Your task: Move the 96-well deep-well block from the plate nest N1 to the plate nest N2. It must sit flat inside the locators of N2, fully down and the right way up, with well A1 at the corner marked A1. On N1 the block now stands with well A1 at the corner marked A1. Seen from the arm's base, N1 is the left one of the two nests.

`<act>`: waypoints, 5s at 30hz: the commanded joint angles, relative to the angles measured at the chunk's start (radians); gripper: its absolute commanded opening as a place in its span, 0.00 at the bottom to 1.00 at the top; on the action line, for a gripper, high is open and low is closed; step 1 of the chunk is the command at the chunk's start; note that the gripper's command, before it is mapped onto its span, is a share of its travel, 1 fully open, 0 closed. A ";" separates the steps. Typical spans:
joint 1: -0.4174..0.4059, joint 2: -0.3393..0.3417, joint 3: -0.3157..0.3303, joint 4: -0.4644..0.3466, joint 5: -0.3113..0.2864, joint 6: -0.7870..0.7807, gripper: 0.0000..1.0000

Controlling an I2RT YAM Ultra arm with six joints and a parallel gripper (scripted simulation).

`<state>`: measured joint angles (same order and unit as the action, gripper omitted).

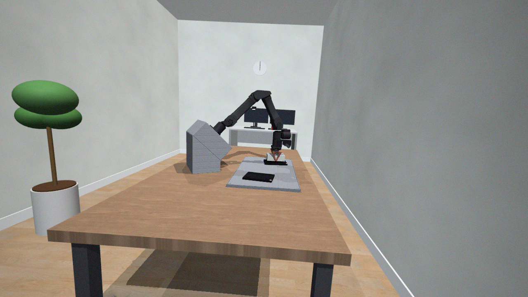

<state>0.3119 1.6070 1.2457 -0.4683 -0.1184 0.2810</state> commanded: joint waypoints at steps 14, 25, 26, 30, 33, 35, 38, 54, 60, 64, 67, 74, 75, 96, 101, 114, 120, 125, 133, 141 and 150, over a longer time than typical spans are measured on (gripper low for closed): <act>-0.011 -0.087 0.006 -0.075 -0.007 -0.009 0.00; -0.017 -0.126 0.013 -0.121 -0.011 -0.013 0.00; -0.018 -0.131 0.014 -0.127 -0.012 -0.014 0.00; -0.021 -0.147 0.019 -0.148 -0.014 -0.016 0.00; -0.023 -0.159 0.022 -0.164 -0.015 -0.018 0.00; -0.024 -0.163 0.024 -0.169 -0.016 -0.018 0.00; -0.026 -0.171 0.027 -0.180 -0.017 -0.020 0.00; -0.032 -0.199 0.038 -0.221 -0.021 -0.024 0.00; -0.032 -0.199 0.039 -0.221 -0.021 -0.024 0.00; -0.032 -0.199 0.039 -0.221 -0.021 -0.024 0.00; -0.032 -0.199 0.039 -0.221 -0.021 -0.024 0.00; -0.032 -0.199 0.039 -0.221 -0.021 -0.024 0.00; -0.032 -0.199 0.039 -0.221 -0.021 -0.024 0.00; -0.032 -0.199 0.039 -0.221 -0.021 -0.024 0.00; -0.032 -0.199 0.039 -0.221 -0.021 -0.024 0.00; -0.032 -0.199 0.039 -0.221 -0.021 -0.024 0.00; -0.032 -0.199 0.039 -0.221 -0.021 -0.024 0.00; -0.071 -0.218 -0.001 -0.204 -0.048 0.080 0.00; -0.154 -0.247 -0.073 -0.174 -0.103 0.151 0.00; -0.218 -0.263 -0.122 -0.153 -0.145 0.101 0.00; -0.319 -0.275 -0.184 -0.127 -0.211 0.021 0.00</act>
<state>0.0177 1.3533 1.0649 -0.6075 -0.3008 0.3389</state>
